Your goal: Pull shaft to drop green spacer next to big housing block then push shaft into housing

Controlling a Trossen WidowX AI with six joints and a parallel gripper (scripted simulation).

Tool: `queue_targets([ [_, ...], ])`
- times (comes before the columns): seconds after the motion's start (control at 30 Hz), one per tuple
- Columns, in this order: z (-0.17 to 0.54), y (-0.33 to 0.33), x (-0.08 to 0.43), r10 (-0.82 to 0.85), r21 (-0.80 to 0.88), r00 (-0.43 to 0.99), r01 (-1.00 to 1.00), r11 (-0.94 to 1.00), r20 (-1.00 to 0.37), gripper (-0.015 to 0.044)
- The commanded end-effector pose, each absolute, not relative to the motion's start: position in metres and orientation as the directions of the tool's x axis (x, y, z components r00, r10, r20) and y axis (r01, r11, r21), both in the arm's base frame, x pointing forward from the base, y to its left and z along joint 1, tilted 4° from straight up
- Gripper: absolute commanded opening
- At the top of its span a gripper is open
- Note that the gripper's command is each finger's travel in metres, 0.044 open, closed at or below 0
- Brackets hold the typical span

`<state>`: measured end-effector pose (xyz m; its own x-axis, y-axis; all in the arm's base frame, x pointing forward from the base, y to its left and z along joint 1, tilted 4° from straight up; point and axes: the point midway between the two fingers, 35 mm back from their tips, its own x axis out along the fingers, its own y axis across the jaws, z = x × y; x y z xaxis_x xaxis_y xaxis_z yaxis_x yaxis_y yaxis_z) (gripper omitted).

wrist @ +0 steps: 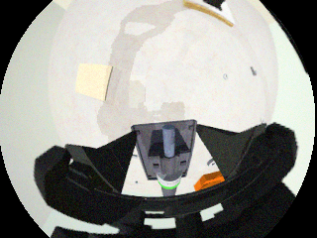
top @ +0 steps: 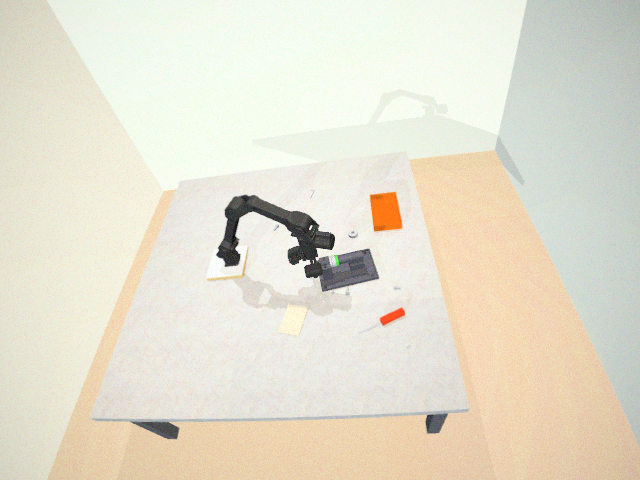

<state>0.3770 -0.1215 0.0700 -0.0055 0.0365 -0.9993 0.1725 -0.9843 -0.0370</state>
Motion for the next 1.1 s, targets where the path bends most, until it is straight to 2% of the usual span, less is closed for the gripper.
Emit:
queue_targets([
  [0.0, 0.067, -0.121, 0.378, 0.042, -0.041, -0.002, 0.167, -0.985, -0.999, 0.0440],
  [0.47, 0.053, -0.120, 0.377, 0.042, -0.041, -0.002, 0.167, -0.985, -0.999, 0.0440],
  [1.0, 0.054, -0.121, 0.377, 0.037, -0.038, -0.007, 0.173, -0.984, -0.999, 0.0020],
  [1.07, 0.054, -0.121, 0.377, 0.037, -0.038, -0.007, 0.173, -0.984, -0.999, 0.0007],
])
